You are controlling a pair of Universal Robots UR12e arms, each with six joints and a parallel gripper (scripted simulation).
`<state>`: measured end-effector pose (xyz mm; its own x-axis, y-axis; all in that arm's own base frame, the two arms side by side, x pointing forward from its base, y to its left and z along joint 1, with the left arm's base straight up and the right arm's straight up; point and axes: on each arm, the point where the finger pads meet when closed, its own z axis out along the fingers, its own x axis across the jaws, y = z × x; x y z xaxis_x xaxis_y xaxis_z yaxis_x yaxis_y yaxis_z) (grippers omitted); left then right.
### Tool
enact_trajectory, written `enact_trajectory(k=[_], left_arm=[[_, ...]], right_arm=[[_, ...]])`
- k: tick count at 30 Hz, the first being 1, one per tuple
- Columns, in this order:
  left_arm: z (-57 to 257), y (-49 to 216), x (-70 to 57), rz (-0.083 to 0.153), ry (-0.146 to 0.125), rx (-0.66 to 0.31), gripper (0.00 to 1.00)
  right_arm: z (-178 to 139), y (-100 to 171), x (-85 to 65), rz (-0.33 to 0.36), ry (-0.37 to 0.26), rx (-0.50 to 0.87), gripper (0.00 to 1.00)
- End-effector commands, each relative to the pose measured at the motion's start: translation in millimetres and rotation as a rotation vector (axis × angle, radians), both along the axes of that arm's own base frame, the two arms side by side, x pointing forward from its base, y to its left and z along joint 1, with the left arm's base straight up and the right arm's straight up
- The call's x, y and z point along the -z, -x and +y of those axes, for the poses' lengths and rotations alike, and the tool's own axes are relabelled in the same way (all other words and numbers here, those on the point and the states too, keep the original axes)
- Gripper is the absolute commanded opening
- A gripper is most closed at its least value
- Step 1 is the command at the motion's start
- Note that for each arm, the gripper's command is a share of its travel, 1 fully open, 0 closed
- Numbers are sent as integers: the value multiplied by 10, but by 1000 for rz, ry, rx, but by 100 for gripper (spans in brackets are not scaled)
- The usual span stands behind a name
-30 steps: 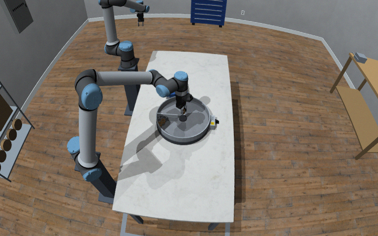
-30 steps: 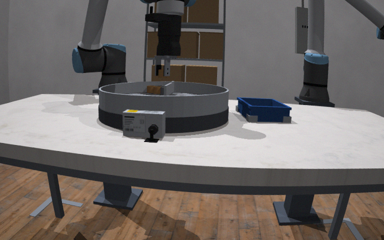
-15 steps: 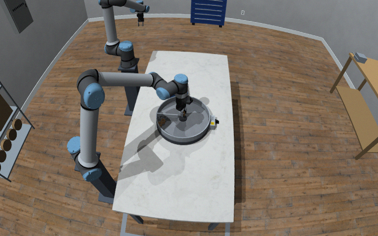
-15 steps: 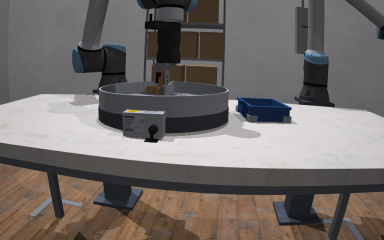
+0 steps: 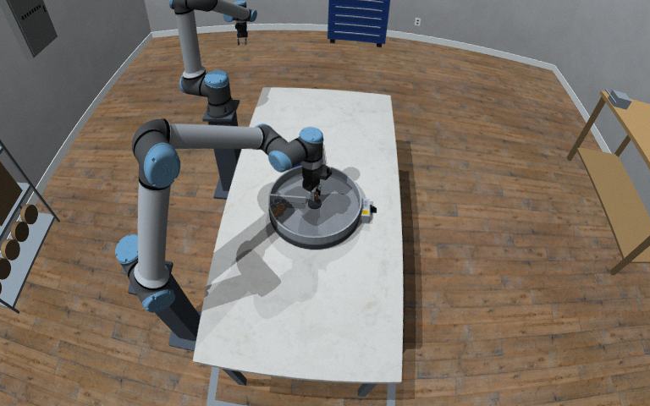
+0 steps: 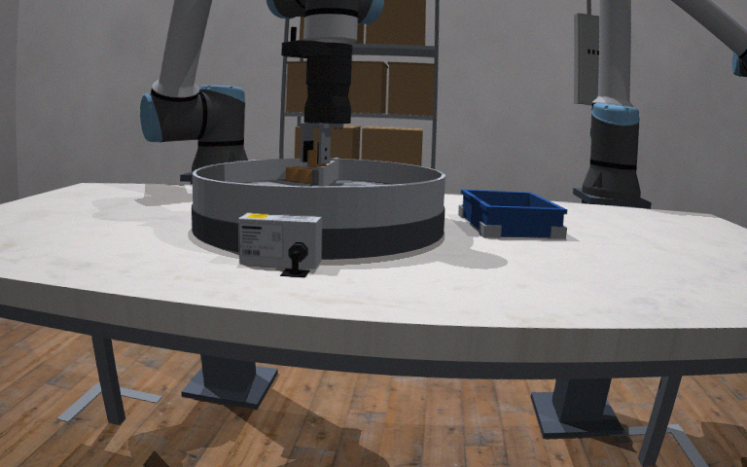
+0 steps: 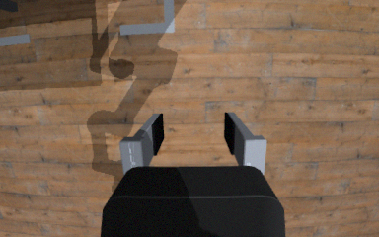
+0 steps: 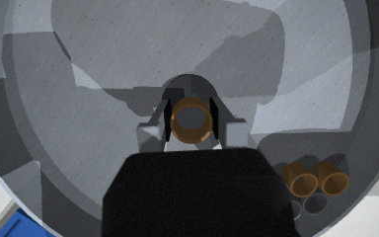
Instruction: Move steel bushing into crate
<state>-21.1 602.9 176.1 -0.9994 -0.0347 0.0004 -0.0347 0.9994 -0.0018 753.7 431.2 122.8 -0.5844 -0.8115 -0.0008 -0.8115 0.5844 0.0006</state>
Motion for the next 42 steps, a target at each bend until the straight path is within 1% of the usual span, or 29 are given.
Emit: enact_trajectory(k=[1,17,36,42], left_arm=[[7,-2,-10,0,-2,0,100],[7,-2,-10,0,-2,0,100],[7,-2,-10,0,-2,0,100],[7,-2,-10,0,-2,0,100]], right_arm=[[4,-5,-12,-1,-1,0,0],[4,-5,4,-1,-1,0,0],[4,-5,263,-1,-1,0,0],[4,-5,305,-1,-1,0,0]])
